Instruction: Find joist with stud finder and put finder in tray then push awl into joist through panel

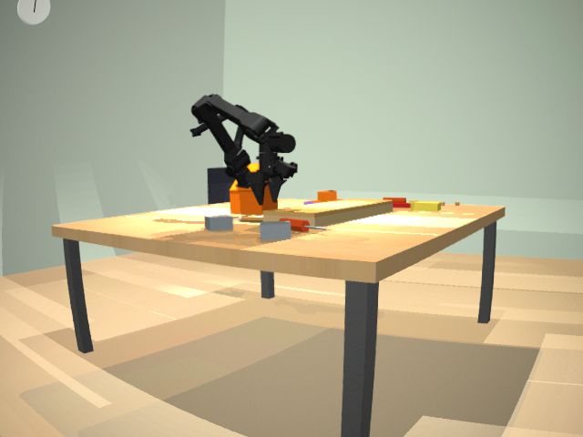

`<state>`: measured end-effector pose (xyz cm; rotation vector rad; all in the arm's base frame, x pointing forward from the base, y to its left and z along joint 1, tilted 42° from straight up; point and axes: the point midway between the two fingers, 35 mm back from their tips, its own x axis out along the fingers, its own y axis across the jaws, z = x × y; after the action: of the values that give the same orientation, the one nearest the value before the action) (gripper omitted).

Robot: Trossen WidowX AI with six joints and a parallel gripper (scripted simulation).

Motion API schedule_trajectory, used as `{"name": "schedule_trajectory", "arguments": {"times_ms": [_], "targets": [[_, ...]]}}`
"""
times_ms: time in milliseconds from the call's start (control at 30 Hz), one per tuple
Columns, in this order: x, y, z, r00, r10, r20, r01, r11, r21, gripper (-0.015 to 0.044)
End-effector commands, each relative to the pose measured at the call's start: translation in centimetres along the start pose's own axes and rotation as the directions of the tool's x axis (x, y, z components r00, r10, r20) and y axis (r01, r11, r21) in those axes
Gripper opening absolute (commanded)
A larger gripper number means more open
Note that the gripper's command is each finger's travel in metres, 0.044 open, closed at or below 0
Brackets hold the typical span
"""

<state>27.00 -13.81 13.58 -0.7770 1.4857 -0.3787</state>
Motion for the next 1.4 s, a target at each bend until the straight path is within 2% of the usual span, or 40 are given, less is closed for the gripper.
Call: {"name": "schedule_trajectory", "arguments": {"times_ms": [0,467,1367], "targets": [[0.2,-0.9,-1.7,0.999,-0.015,-0.030,0.016,1.000,0.026,0.0440],[0.3,-1.7,-1.9,0.999,-0.015,-0.030,0.016,1.000,0.027,0.0440],[4.6,-1.8,-1.7,0.999,-0.017,-0.031,0.018,0.999,0.027,0.0440]]}}
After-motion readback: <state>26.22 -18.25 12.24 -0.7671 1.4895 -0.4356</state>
